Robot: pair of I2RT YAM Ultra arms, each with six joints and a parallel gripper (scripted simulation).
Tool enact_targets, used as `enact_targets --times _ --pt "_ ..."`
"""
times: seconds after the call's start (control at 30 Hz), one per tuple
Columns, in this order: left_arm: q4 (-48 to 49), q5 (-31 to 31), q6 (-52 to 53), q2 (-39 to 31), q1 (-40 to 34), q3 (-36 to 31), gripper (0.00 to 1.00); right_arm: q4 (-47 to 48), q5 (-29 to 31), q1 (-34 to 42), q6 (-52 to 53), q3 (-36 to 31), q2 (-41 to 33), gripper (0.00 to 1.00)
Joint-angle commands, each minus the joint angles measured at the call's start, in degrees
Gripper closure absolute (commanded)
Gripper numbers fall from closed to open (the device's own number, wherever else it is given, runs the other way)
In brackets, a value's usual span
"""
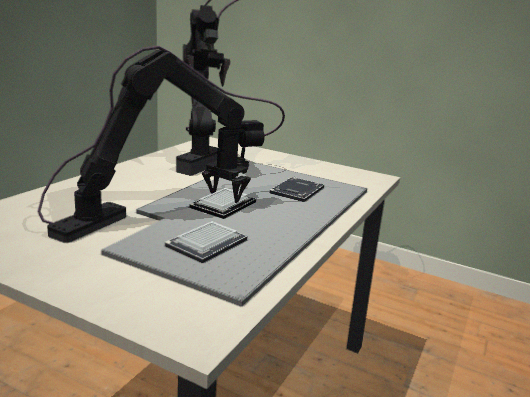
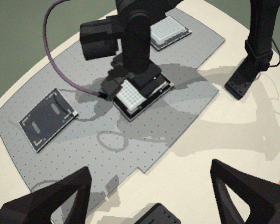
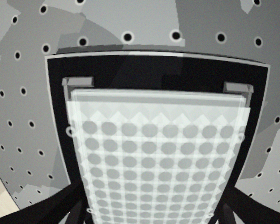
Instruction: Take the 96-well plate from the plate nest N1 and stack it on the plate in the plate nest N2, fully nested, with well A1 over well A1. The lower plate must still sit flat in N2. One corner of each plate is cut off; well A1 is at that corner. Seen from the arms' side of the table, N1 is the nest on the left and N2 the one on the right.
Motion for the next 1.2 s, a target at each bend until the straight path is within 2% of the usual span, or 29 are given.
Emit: enact_targets --times 0.0,0.17,0.2,0.23,0.6,0.77,0.97,1.03,1.17 --pt "-0.91 -0.59 -0.57 -0.85 -0.52 0.7 0.0 0.49 0.77 0.14 -0.22 -0.11 -0.51 0.14" --pt "-0.91 -0.62 -0.6 -0.85 -0.56 0.7 0.0 1.15 0.77 0.02 -0.76 0.07 -0.4 0.21" --pt "-0.91 -0.62 -0.61 -0.85 -0.57 0.7 0.0 1.16 0.77 0.02 -0.76 0.07 -0.4 0.33" --pt "-0.91 -0.63 -0.61 -0.85 -0.57 0.7 0.0 1.16 0.77 0.02 -0.76 0.07 -0.4 0.21" --pt "-0.91 -0.65 -0.63 -0.85 -0.61 0.7 0.0 -9.04 0.75 0.35 -0.26 6.62 -4.0 0.21" --pt "-0.26 -0.51 -0.56 -1.42 -0.48 1.3 0.0 -9.41 1.26 0.03 -1.55 7.28 -3.88 0.21" --pt "13.09 0.13 -0.29 1.57 -1.52 -2.24 0.0 -8.57 0.86 -4.11 -7.71 3.06 -6.57 0.21" --pt "13.09 0.13 -0.29 1.57 -1.52 -2.24 0.0 -8.57 0.86 -4.11 -7.71 3.06 -6.57 0.21" --pt "29.64 0.45 0.49 6.03 -3.12 -9.5 0.0 -8.39 1.02 -12.39 -15.91 -2.48 -11.01 0.21"
